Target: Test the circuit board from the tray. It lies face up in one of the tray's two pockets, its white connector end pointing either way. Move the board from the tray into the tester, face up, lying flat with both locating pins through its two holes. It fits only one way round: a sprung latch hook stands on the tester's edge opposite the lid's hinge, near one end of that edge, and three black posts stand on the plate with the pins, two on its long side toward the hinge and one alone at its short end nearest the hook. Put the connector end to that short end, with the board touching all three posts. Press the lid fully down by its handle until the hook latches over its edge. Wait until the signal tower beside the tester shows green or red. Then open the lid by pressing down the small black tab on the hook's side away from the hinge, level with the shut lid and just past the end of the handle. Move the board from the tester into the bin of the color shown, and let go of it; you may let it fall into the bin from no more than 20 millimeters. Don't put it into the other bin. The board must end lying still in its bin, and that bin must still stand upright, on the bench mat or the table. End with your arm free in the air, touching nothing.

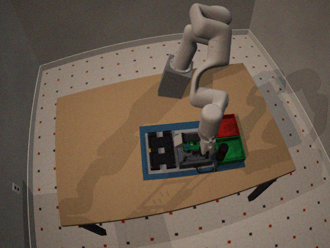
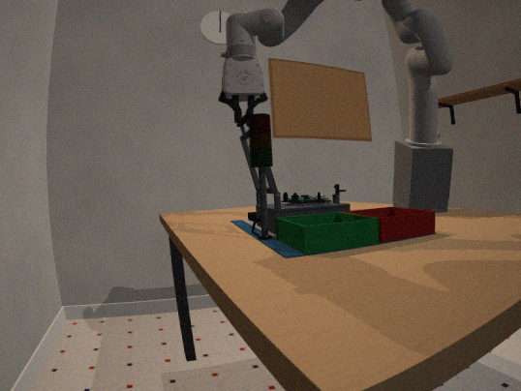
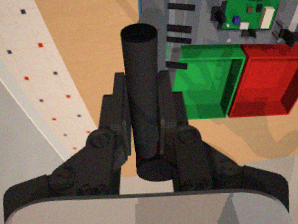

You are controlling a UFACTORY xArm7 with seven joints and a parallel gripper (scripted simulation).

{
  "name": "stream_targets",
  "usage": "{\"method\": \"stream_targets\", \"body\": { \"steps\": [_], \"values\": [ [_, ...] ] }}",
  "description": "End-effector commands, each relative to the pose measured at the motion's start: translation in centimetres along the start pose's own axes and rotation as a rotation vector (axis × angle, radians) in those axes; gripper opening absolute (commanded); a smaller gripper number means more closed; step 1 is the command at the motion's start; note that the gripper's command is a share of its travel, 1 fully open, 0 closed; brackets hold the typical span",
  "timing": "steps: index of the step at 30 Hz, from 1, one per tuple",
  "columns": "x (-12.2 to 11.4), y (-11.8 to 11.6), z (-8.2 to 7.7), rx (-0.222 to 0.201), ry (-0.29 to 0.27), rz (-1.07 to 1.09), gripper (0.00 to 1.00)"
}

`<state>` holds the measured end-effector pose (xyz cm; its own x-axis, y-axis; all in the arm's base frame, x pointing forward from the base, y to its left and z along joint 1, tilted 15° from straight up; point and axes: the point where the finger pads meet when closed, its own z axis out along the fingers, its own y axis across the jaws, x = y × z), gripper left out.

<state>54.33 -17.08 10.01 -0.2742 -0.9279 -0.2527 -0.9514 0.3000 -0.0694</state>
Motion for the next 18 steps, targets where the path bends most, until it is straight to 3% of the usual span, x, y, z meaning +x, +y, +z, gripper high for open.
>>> {"method": "stream_targets", "body": {
  "steps": [1, 18],
  "values": [
    [0.0, 0.0, -0.3, 0.004, 0.001, 0.000, 0.00],
    [0.0, 1.3, -0.5, 0.004, 0.001, 0.000, 0.00]
  ]
}}
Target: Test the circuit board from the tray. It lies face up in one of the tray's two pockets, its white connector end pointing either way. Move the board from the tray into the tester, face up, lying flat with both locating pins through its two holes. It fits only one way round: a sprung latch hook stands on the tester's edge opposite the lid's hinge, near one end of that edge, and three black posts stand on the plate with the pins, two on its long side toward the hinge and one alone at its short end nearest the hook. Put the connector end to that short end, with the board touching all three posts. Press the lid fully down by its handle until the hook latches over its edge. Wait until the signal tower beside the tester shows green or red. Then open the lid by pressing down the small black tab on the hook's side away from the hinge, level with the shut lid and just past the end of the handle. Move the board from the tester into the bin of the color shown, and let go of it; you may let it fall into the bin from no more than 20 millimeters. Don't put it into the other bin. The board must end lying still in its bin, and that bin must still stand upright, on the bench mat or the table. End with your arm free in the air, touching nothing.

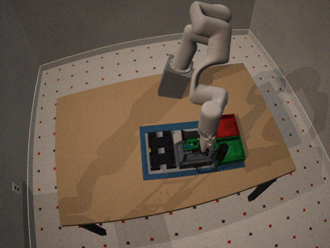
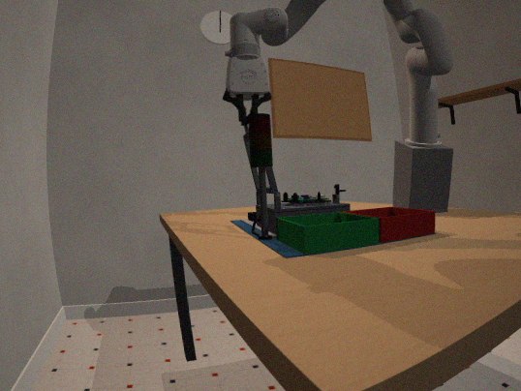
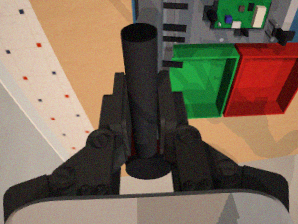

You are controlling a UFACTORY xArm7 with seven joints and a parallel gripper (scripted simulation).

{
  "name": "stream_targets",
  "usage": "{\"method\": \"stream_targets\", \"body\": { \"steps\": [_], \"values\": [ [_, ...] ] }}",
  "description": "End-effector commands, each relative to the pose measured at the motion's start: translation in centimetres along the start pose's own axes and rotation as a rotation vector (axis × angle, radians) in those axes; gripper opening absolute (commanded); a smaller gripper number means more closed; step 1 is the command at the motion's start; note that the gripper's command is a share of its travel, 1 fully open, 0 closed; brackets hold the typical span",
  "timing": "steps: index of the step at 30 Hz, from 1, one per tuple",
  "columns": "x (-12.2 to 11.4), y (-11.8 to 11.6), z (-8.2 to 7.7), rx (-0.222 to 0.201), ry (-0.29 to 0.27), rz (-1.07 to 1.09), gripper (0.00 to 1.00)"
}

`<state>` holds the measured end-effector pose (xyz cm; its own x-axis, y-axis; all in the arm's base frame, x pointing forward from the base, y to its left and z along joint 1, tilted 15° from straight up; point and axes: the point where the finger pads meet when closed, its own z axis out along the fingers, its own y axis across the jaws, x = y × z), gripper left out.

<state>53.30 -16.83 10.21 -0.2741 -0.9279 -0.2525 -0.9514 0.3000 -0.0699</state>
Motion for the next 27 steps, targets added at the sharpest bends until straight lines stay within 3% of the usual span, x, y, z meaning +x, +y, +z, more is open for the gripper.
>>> {"method": "stream_targets", "body": {
  "steps": [1, 13, 27],
  "values": [
    [0.0, 0.4, -0.3, 0.004, 0.001, 0.000, 0.00],
    [0.0, 2.1, -0.5, 0.004, 0.001, 0.000, 0.00],
    [0.0, 5.7, -0.4, 0.004, 0.001, 0.000, 0.00]
  ]
}}
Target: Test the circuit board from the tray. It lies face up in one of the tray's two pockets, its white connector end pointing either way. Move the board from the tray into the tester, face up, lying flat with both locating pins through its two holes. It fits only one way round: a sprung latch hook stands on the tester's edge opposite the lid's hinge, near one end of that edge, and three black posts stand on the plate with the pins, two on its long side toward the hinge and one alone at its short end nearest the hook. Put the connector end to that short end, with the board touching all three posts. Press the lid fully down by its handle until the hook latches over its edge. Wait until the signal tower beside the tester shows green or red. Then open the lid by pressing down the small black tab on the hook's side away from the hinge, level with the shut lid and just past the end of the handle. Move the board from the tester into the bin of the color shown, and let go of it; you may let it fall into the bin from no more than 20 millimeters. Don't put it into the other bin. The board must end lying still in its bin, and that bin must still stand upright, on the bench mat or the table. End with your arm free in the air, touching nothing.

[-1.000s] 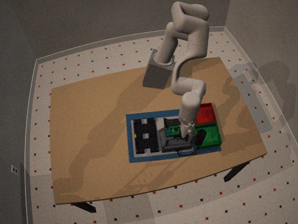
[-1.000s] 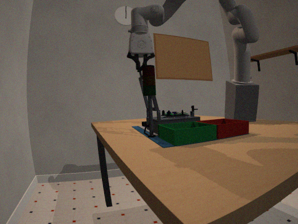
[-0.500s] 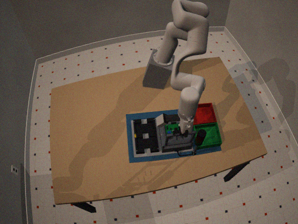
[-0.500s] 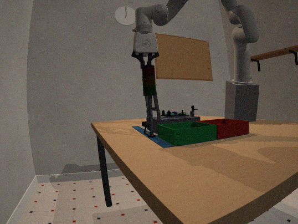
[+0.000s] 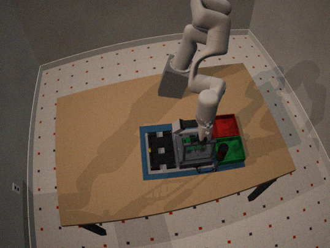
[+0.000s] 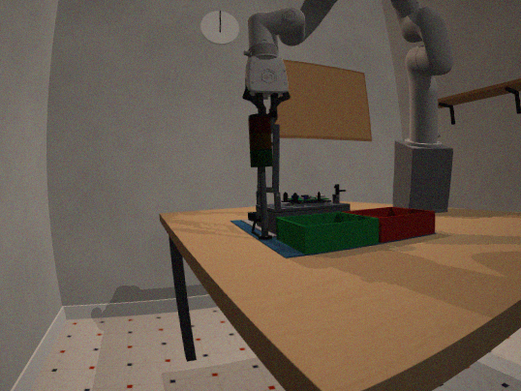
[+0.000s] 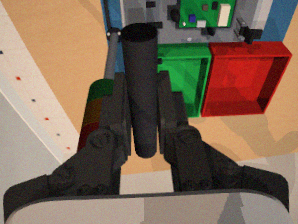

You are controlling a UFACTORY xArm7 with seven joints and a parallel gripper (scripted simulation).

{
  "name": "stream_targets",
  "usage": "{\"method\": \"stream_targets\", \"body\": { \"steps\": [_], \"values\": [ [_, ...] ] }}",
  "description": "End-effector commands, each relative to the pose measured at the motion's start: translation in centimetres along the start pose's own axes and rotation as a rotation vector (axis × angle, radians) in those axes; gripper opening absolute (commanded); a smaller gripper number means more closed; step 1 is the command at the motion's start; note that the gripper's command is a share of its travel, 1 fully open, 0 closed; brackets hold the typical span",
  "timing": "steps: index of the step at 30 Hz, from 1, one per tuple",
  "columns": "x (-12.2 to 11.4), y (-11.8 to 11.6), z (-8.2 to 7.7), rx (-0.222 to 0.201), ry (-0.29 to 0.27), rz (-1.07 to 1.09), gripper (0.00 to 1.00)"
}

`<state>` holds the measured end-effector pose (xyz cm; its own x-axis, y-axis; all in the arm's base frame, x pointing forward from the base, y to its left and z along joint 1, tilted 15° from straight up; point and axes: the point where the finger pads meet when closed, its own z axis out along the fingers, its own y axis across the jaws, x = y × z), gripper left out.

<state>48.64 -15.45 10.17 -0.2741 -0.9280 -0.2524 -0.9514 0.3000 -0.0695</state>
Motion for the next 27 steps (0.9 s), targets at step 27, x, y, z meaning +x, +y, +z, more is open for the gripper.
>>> {"method": "stream_targets", "body": {
  "steps": [27],
  "values": [
    [0.0, 9.4, 3.4, 0.004, 0.000, 0.000, 0.00]
  ]
}}
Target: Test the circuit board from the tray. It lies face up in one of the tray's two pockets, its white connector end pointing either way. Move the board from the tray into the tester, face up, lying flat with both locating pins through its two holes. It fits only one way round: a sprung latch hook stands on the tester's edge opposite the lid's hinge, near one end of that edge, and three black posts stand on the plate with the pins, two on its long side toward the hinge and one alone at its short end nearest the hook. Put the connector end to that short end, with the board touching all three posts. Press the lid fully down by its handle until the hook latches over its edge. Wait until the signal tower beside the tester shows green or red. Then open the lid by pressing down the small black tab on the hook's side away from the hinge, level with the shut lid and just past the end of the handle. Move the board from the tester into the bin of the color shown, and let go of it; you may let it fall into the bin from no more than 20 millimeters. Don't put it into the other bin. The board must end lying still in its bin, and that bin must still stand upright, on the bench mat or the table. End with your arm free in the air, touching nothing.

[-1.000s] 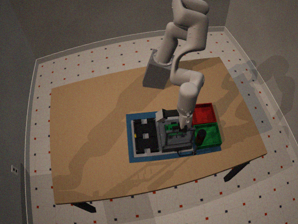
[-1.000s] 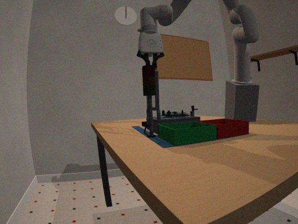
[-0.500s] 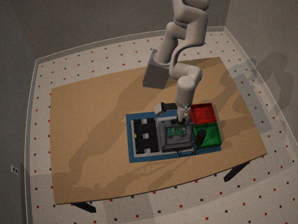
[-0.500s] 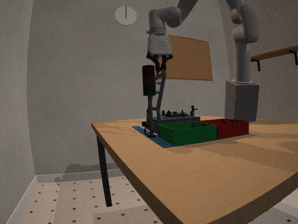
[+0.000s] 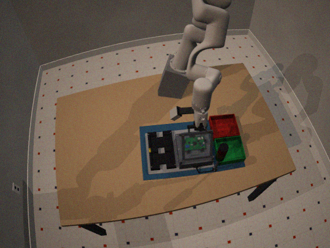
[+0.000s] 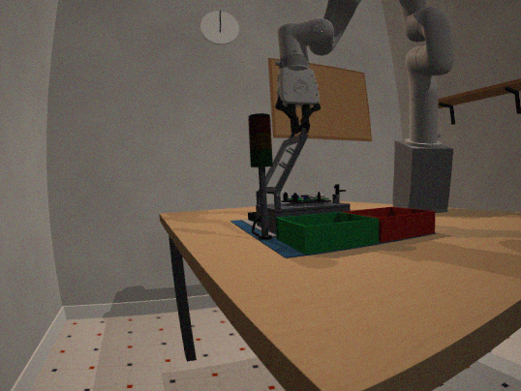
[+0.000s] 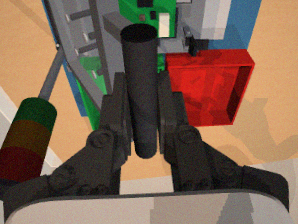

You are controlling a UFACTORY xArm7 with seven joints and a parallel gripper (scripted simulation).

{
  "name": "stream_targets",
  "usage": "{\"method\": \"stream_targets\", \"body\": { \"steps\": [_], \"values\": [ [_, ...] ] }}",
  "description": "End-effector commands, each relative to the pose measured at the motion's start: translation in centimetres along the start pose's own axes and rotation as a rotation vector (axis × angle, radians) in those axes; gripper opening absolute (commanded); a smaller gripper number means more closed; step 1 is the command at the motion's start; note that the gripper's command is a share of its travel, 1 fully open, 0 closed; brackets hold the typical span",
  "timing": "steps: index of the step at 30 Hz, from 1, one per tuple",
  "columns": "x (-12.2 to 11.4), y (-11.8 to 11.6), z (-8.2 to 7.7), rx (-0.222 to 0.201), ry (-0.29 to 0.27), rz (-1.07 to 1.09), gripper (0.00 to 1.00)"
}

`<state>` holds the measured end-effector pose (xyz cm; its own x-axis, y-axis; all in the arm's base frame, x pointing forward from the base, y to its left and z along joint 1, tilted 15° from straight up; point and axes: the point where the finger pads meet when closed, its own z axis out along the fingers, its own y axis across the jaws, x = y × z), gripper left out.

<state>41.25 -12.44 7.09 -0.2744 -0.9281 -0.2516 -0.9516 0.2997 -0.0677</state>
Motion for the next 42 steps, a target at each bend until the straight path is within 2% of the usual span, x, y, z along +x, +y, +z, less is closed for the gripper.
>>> {"method": "stream_targets", "body": {
  "steps": [1, 7, 9, 17, 42],
  "values": [
    [0.0, 1.7, 1.1, 0.006, 0.000, 0.000, 0.00],
    [0.0, 4.1, 3.3, 0.006, -0.001, 0.000, 0.00],
    [0.0, 4.1, 3.3, 0.006, -0.001, 0.000, 0.00],
    [0.0, 5.8, 5.6, 0.006, 0.000, 0.000, 0.00],
    [0.0, 7.9, 10.2, 0.006, 0.000, 0.000, 0.00]
  ]
}}
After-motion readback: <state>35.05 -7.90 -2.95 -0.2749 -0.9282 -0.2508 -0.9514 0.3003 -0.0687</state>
